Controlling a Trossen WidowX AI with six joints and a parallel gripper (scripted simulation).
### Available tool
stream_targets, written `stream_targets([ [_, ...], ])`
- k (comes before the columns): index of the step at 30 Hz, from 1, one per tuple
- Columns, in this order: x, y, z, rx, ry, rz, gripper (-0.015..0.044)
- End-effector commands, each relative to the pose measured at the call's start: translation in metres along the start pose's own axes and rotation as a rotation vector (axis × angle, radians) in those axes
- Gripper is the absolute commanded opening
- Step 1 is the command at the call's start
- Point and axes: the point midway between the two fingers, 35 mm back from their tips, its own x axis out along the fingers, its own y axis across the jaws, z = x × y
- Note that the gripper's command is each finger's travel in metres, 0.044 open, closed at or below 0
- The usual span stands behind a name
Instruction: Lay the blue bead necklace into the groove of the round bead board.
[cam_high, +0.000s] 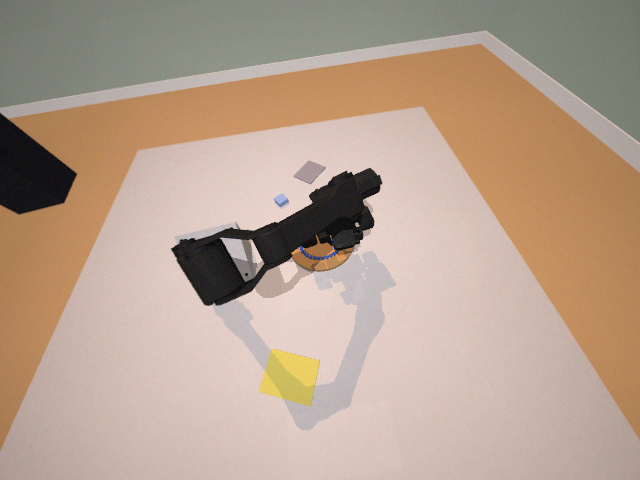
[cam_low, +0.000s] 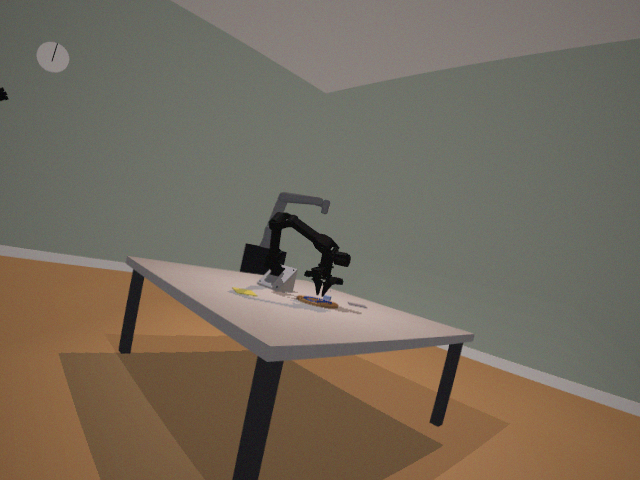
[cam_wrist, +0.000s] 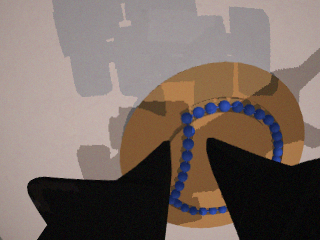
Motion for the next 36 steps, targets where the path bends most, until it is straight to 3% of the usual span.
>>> stream_targets([
  [1, 0.008, -0.002, 0.000, -0.006, -0.002, -0.007, 0.0120],
  [22, 0.030, -0.004, 0.000, -0.012, -0.002, -0.014, 0.0120],
  [27, 0.027, -0.003, 0.000, -0.006, 0.002, -0.011, 0.0000],
  [36, 0.027, -0.003, 0.000, -0.006, 0.002, -0.011, 0.0000],
])
